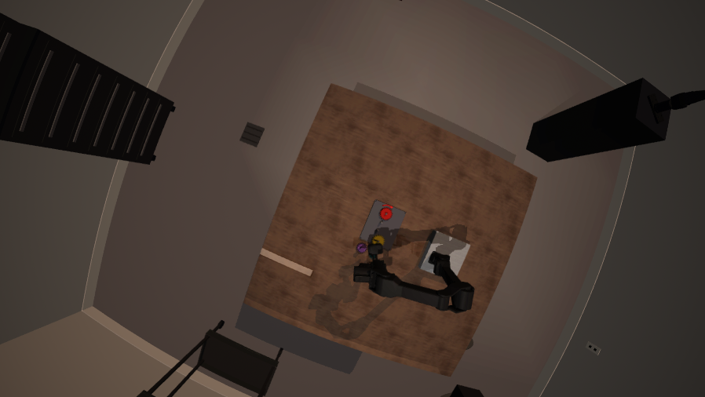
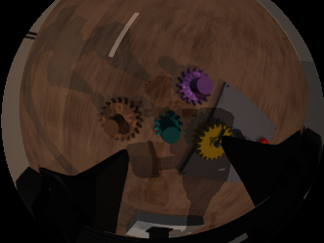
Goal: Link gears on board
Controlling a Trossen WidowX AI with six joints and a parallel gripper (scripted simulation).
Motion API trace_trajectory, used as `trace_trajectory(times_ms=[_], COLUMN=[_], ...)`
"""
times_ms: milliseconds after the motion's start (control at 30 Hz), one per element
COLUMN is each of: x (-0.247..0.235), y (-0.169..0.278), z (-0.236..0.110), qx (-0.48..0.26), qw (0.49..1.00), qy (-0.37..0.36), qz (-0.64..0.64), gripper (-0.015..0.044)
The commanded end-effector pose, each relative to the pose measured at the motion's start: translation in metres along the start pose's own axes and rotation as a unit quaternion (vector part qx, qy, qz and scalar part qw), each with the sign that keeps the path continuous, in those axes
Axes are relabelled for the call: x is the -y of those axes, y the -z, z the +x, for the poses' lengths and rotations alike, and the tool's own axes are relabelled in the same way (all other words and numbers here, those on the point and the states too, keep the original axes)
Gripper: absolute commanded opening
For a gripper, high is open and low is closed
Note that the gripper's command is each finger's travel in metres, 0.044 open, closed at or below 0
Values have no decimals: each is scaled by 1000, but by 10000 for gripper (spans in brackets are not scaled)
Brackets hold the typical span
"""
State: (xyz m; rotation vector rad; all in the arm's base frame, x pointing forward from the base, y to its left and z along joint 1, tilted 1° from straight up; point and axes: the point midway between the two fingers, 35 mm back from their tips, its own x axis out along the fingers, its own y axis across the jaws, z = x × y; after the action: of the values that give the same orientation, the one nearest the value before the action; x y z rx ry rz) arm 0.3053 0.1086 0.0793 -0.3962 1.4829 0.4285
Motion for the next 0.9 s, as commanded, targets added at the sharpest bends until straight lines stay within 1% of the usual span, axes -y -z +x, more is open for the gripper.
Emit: trace_trajectory(times_ms=[0, 867], x=[-2, -2], y=[-1, 0], z=[12, 44], qx=[-8, -8], qw=[1000, 1000], qy=[-4, -5], qz=[-3, -3], gripper=[440, 440])
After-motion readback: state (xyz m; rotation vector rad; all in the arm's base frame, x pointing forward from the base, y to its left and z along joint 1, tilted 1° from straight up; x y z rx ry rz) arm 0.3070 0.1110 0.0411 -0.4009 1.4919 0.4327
